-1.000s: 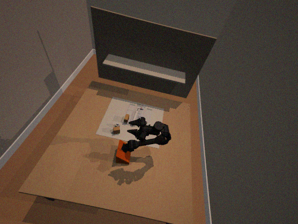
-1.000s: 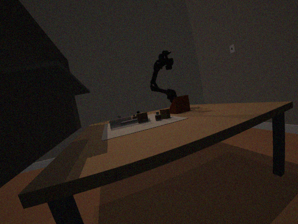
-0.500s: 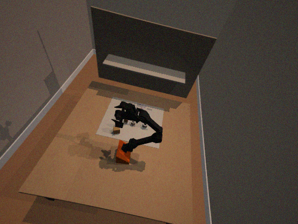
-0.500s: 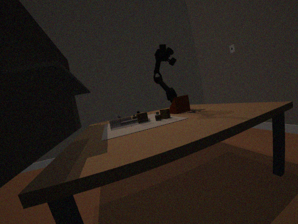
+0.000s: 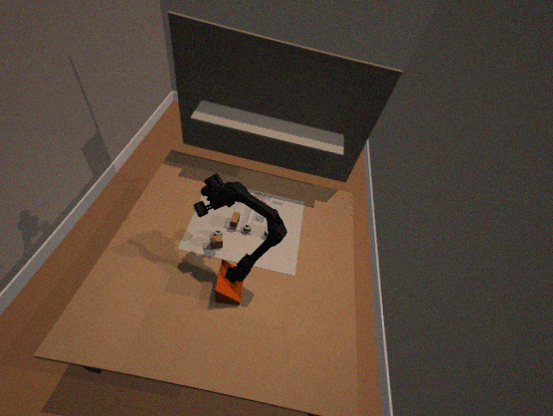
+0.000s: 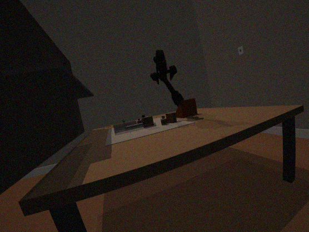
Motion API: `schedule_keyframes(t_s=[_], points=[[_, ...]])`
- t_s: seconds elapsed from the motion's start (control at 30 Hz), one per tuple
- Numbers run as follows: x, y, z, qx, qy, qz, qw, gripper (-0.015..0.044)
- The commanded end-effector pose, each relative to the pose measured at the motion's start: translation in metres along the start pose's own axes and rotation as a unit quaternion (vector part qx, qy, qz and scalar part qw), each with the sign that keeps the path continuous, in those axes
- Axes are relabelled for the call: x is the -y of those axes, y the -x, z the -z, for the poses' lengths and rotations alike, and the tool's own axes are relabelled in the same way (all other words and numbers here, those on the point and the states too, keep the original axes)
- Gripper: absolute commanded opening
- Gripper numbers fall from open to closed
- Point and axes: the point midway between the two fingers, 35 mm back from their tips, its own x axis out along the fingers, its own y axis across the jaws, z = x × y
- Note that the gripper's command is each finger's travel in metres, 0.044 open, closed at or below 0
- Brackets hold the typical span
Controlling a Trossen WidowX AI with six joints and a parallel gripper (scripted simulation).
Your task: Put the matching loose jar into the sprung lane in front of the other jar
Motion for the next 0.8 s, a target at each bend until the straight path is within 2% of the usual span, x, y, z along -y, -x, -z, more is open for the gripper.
schedule_keyframes(t_s=[0.0,0.3,0.63,0.77], points=[[0.027,-0.064,0.015,-0.092,-0.157,0.046,0.982,0.044],[0.065,-0.154,0.067,-0.217,-0.383,0.146,0.886,0.044],[0.068,-0.159,0.073,-0.224,-0.396,0.153,0.877,0.044],[0.07,-0.172,0.087,-0.224,-0.396,0.154,0.877,0.044]])
